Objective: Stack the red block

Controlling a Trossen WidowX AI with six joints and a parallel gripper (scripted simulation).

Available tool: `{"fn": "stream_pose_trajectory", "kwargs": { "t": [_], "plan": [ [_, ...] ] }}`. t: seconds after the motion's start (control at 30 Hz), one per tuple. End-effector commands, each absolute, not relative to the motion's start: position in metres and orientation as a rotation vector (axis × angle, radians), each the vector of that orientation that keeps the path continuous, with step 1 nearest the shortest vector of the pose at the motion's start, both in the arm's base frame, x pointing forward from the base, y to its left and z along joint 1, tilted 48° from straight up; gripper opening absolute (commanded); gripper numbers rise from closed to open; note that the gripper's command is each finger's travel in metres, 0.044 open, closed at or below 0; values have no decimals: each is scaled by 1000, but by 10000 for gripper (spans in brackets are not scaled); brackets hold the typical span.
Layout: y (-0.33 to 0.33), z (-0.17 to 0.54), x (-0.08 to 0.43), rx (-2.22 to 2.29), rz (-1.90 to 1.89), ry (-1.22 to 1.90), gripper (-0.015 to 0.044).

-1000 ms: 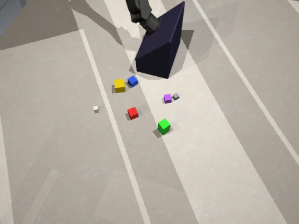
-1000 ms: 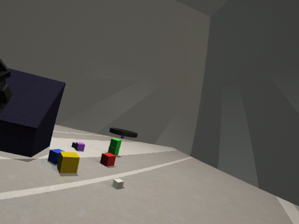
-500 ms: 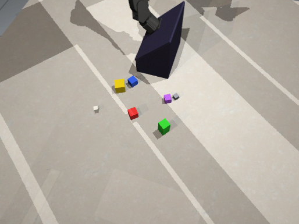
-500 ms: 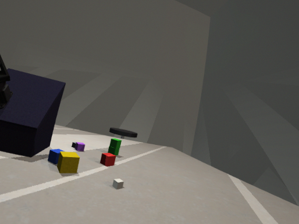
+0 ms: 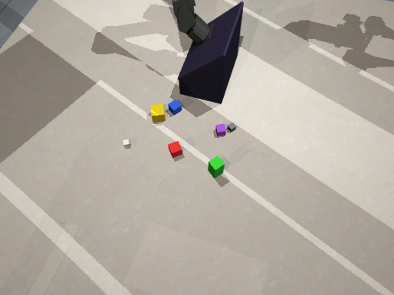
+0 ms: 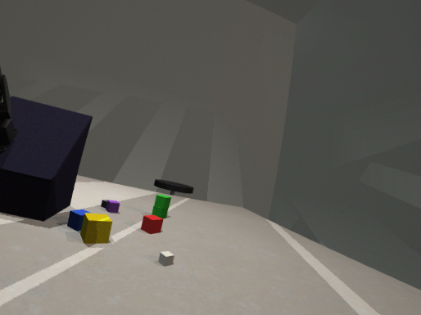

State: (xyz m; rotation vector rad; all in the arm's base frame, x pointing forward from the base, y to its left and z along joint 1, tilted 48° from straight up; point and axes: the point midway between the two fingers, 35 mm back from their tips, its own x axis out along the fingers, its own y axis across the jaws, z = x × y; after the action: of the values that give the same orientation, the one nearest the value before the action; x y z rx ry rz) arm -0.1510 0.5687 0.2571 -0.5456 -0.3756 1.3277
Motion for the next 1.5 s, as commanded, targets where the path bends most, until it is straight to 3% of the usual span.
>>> {"fn": "stream_pose_trajectory", "kwargs": {
  "t": [0.0, 0.47, 0.7, 1.1, 1.47],
  "plan": [
    [579, 225, -88, -658, 1231, -284, 440],
    [548, 142, 115, -937, 909, 51, 440],
    [507, 105, 190, -973, 793, 255, 440],
    [388, 53, 311, -1094, 498, 604, 440],
    [251, 18, 371, -1147, 239, 949, 440]
  ]
}}
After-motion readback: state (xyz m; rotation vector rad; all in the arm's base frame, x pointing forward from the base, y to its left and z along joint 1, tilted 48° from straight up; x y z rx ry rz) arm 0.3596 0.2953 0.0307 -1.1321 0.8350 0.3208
